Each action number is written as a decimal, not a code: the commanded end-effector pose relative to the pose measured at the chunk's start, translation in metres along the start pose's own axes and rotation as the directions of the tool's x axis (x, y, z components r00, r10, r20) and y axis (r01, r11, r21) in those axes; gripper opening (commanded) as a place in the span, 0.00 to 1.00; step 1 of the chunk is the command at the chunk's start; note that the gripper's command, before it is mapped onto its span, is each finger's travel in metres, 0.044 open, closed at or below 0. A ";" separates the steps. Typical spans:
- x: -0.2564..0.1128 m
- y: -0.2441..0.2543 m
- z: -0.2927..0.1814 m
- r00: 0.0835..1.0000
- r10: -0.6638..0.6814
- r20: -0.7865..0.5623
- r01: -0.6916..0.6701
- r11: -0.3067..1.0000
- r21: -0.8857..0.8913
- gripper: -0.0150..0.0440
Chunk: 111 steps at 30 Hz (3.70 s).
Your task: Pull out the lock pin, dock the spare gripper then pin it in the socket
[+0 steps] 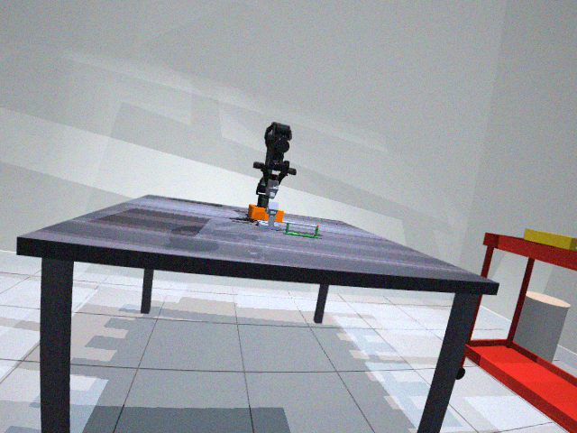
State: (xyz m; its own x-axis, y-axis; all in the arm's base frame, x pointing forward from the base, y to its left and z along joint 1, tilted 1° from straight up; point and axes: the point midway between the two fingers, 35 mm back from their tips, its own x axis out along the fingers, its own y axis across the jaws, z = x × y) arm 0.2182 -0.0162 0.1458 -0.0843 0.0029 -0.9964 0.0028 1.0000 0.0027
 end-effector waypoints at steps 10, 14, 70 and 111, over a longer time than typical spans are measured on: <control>0.011 0.000 0.012 1.000 0.001 0.010 -0.001 1.000 -0.012 0.25; 0.015 0.000 0.014 1.000 0.001 0.010 -0.001 1.000 -0.011 0.25; 0.047 0.000 0.044 1.000 -0.002 0.012 0.002 1.000 -0.012 0.52; 0.000 0.000 -0.004 1.000 -0.001 -0.001 0.001 1.000 -0.002 1.00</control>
State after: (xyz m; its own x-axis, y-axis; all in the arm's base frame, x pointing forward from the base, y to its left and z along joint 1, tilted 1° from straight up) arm 0.2187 -0.0163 0.1410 -0.0853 0.0024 -0.9964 0.0021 1.0000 0.0022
